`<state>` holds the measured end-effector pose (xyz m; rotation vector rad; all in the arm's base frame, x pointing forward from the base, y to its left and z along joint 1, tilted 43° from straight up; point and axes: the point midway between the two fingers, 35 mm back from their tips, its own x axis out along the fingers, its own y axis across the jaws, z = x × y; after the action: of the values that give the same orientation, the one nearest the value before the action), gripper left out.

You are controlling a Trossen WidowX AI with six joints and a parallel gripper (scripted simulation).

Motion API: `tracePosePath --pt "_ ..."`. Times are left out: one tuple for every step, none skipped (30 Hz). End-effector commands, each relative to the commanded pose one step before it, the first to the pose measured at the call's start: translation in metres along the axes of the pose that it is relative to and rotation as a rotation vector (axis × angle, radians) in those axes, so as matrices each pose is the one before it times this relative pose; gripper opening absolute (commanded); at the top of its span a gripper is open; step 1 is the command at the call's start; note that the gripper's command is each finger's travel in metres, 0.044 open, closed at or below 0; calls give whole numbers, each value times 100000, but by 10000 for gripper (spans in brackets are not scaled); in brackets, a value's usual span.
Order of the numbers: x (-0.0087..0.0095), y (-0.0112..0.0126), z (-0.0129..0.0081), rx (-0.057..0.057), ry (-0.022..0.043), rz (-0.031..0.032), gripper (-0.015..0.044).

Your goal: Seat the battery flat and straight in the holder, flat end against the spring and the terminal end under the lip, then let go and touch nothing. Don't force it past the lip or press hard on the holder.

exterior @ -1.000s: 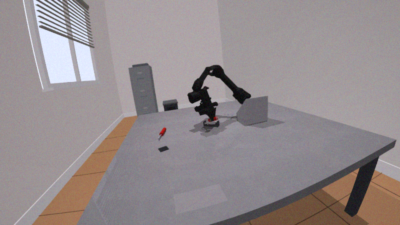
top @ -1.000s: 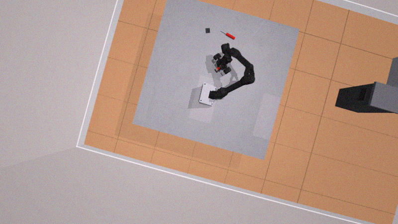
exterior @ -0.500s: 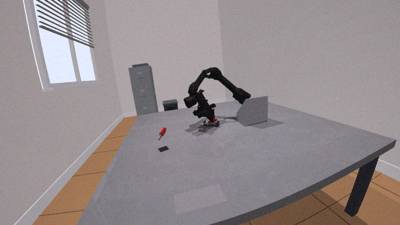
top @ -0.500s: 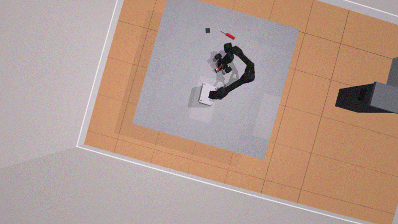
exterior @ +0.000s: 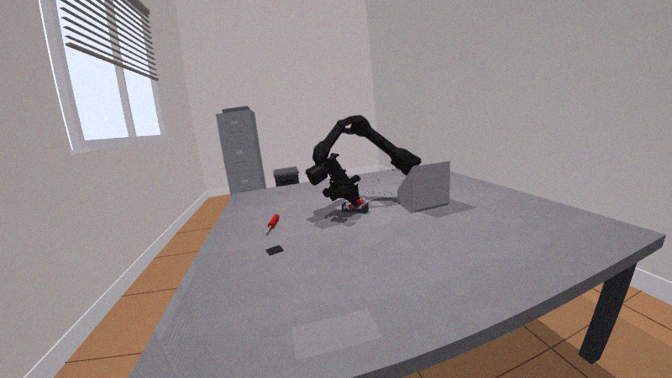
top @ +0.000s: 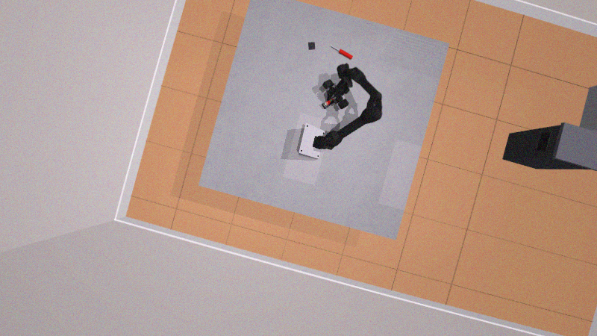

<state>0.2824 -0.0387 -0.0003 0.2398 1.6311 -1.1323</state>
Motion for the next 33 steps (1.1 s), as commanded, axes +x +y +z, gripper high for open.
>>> tracePosePath --pt "-240 122 376 -429 -142 262 73" --pt "-28 0 76 -2 6 -87 73" --pt "-28 0 76 -2 6 -88 73" --pt "-28 0 76 -2 7 -88 73" --pt "-28 0 63 -4 18 -78 73" --pt "-28 0 63 -4 18 -78 73" --pt "-27 0 63 -4 18 -78 73" --pt "-26 1 53 4 26 -91 73" --pt "-27 1 54 4 27 -93 73" --pt "-27 1 54 4 27 -93 73" --pt "-26 2 48 5 30 -105 73" --pt "-27 2 50 5 31 -108 73" --pt "-26 2 48 5 31 -106 73" --pt "-26 3 45 9 24 -125 73" --pt "-27 3 46 9 25 -128 73" --pt "-20 2 35 7 19 -98 73" --pt "-17 2 29 0 15 -98 73" --pt "-22 2 38 0 20 -127 73" --pt "-17 2 29 0 15 -97 73" --pt "-14 2 24 1 14 -87 73" --pt "-19 2 33 2 19 -117 73" --pt "-15 2 26 1 15 -92 73" --pt "-16 2 27 6 20 -99 73" --pt "-19 2 33 7 25 -121 73" --pt "-12 1 21 5 15 -75 73" --pt "-11 1 19 -2 13 -79 73" --pt "-17 2 28 -3 20 -121 73" --pt "-11 1 19 -2 13 -81 73" --pt "-11 1 18 7 7 -74 73" --pt "-15 2 26 9 10 -105 73" --pt "-10 1 17 6 7 -68 73" --pt "-9 1 15 2 1 -66 73" --pt "-14 1 24 4 2 -101 73"
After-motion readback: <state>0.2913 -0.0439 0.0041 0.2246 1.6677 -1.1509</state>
